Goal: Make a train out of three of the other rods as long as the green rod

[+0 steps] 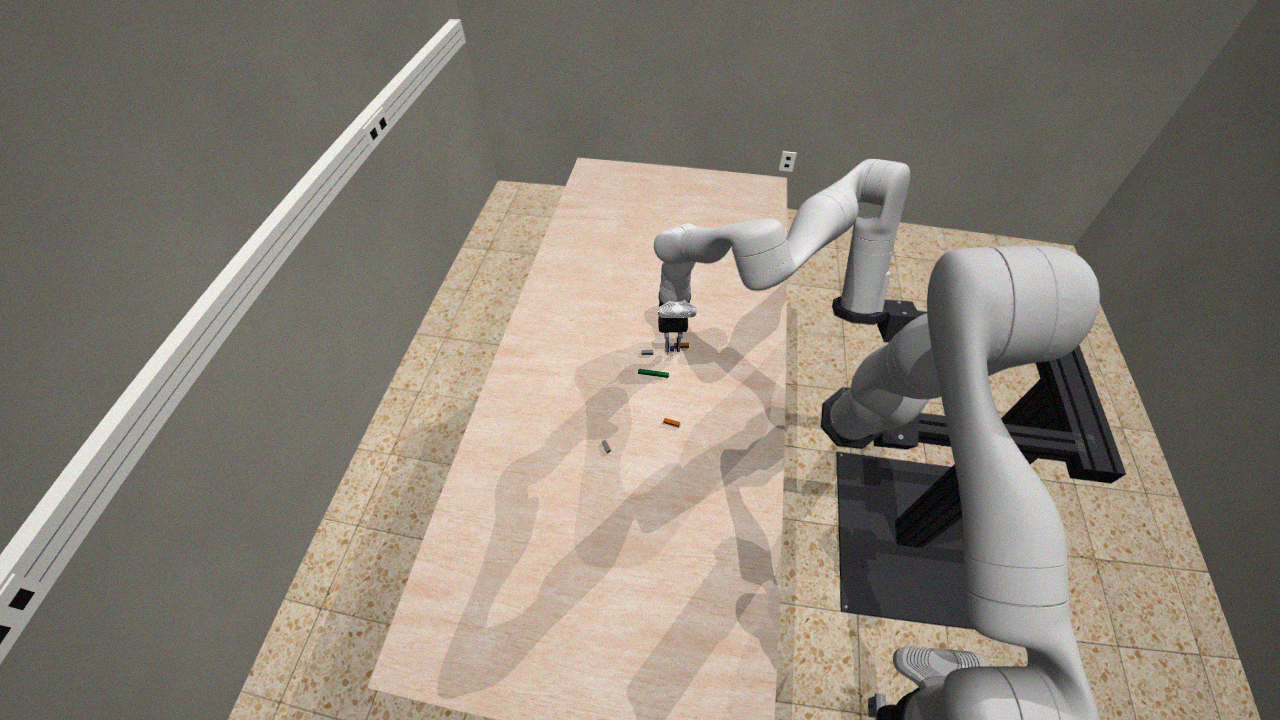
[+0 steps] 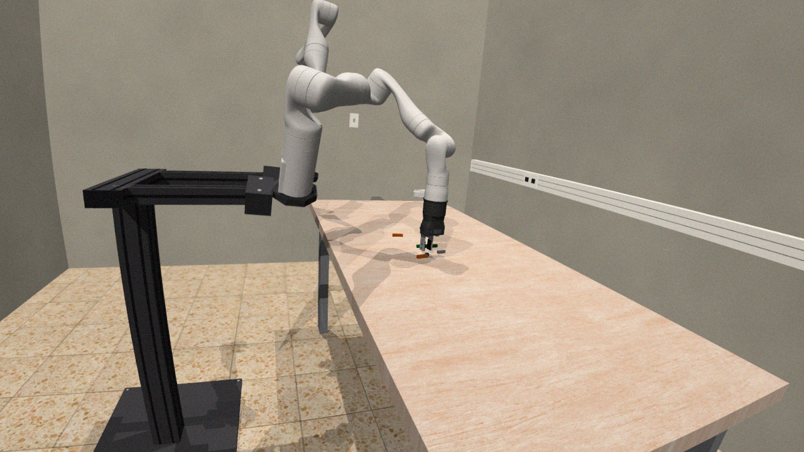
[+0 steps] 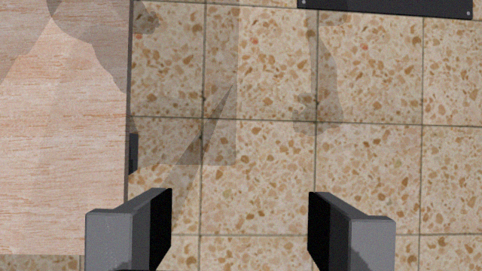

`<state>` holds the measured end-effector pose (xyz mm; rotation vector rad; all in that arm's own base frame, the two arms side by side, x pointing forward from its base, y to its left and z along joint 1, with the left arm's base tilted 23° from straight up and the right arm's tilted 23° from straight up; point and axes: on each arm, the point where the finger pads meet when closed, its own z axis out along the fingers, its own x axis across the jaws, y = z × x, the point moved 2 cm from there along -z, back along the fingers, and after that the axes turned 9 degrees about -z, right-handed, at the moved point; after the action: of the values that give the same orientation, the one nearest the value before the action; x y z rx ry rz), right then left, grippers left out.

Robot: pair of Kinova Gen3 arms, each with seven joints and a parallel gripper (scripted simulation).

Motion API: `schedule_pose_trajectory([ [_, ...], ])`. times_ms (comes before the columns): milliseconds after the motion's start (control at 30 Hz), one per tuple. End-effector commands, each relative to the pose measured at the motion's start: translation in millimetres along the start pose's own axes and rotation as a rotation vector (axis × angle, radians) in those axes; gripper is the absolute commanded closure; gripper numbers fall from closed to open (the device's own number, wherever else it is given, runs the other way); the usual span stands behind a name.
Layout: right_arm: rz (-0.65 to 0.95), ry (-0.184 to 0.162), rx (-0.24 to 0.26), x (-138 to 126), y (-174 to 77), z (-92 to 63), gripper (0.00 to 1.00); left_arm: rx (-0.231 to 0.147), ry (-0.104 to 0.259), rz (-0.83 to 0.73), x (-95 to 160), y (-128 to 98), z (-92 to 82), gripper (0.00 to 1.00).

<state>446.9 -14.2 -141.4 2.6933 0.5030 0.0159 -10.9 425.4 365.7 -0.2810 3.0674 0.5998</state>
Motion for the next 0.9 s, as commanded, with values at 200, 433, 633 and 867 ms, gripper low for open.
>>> schedule_pose_trajectory([
  [200, 0.0, 0.002, 0.0, 1, 0, -0.6, 0.46, -0.002, -0.001, 0.0, 0, 0, -0.7, 0.0],
  [433, 0.0, 0.002, 0.0, 1, 0, 2.4, 0.46, -0.002, -0.001, 0.0, 0, 0, -0.7, 0.0],
  [633, 0.0, 0.002, 0.0, 1, 0, 5.7, 0.46, -0.002, -0.001, 0.0, 0, 0, -0.7, 0.0],
  [867, 0.0, 0.002, 0.0, 1, 0, 11.7, 0.46, -0.002, -0.001, 0.0, 0, 0, -0.7, 0.0],
])
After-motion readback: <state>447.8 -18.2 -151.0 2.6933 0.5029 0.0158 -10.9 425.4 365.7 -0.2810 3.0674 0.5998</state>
